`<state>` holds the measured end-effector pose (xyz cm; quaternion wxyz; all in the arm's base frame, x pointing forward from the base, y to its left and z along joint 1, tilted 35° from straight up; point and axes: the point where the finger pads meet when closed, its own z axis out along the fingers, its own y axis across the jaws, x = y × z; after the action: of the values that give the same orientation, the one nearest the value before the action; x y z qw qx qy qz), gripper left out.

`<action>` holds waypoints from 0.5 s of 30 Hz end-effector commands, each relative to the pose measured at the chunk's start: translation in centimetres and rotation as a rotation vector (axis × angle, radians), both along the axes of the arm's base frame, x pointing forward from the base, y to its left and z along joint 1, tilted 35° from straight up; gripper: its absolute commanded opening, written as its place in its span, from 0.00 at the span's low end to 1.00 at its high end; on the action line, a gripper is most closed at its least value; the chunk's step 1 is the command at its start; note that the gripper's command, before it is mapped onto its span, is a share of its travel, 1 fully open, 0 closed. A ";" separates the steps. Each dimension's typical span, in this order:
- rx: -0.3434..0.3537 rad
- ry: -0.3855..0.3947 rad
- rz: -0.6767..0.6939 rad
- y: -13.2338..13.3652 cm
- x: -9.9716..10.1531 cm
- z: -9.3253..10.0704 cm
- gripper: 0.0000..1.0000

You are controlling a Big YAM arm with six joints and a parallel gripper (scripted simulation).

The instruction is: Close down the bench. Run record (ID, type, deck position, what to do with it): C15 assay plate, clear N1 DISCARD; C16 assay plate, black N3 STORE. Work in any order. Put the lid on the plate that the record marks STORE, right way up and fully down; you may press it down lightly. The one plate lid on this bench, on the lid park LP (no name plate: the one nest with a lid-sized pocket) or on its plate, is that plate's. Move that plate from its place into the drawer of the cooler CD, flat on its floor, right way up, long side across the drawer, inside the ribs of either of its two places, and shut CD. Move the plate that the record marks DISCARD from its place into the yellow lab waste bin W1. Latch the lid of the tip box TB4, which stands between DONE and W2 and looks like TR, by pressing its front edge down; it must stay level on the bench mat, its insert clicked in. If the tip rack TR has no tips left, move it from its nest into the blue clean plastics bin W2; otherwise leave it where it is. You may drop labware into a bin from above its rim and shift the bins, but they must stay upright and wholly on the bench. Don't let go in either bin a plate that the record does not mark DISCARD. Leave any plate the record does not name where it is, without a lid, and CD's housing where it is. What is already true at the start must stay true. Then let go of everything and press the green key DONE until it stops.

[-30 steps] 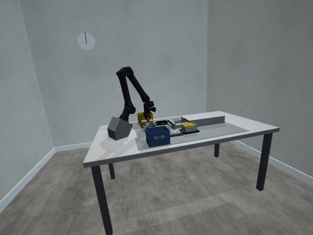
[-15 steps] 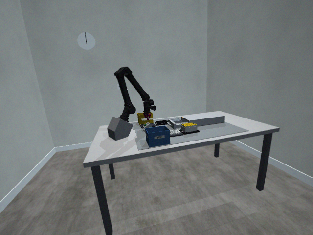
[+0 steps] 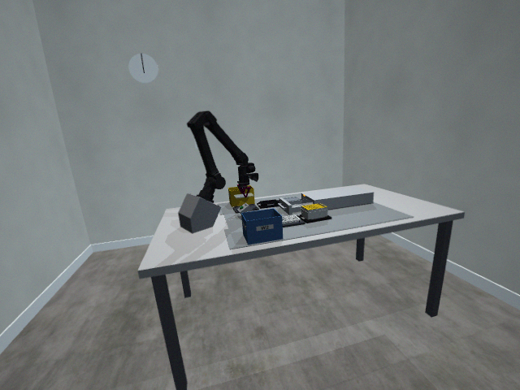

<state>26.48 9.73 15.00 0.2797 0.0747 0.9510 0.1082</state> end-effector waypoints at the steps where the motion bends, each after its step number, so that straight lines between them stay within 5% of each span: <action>1: 0.028 -0.061 0.002 0.6 0.7 3.5 0.00; 15: 0.029 -0.063 0.002 0.3 -0.3 5.0 0.00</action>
<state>25.51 9.44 16.33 0.2786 0.0747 0.9514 0.1077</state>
